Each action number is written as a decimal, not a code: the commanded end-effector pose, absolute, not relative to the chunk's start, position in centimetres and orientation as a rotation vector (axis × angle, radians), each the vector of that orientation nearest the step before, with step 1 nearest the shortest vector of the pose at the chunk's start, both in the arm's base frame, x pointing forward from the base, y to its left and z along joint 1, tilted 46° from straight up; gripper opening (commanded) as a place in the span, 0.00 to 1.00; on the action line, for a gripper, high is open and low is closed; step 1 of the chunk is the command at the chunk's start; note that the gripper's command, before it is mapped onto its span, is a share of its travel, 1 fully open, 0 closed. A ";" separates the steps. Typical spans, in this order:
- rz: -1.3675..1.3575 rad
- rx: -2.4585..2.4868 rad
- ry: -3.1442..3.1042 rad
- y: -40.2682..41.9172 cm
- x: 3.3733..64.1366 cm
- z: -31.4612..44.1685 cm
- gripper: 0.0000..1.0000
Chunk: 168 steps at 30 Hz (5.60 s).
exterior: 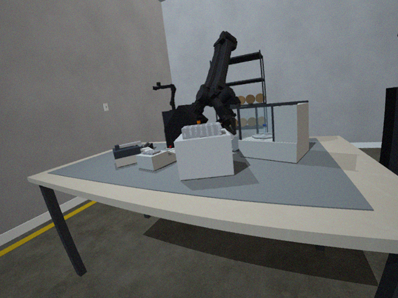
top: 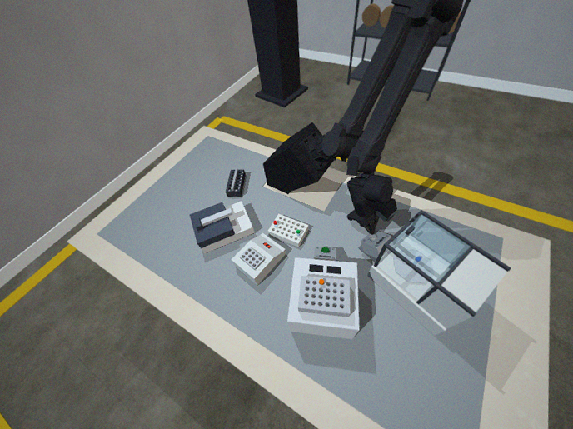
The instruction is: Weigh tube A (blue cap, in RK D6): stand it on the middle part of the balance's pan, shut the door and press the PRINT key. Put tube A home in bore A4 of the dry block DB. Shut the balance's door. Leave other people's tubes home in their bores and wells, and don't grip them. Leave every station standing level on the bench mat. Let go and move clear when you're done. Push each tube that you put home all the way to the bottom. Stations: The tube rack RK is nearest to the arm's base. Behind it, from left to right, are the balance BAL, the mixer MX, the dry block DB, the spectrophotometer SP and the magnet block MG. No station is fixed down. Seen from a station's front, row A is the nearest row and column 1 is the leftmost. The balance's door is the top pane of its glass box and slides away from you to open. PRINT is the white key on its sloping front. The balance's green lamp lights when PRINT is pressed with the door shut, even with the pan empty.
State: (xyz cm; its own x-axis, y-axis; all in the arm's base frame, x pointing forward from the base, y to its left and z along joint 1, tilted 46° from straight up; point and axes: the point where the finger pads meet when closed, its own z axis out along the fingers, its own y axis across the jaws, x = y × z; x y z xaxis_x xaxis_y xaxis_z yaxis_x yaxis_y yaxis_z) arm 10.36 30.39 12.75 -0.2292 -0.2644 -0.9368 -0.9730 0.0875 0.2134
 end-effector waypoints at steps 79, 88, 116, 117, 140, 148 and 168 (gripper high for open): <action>1.207 -1.239 1.580 33.1 10.5 13.3 0.00; 1.207 -1.239 1.580 33.1 10.5 13.3 0.00; 1.182 -1.244 1.596 28.5 10.5 13.6 0.00; 1.182 -1.244 1.596 28.4 10.5 13.6 0.00; 1.180 -1.242 1.577 25.6 10.7 15.4 0.00; 1.172 -1.240 1.549 24.5 10.9 17.3 0.00; 1.167 -1.244 1.550 22.6 10.8 17.8 0.00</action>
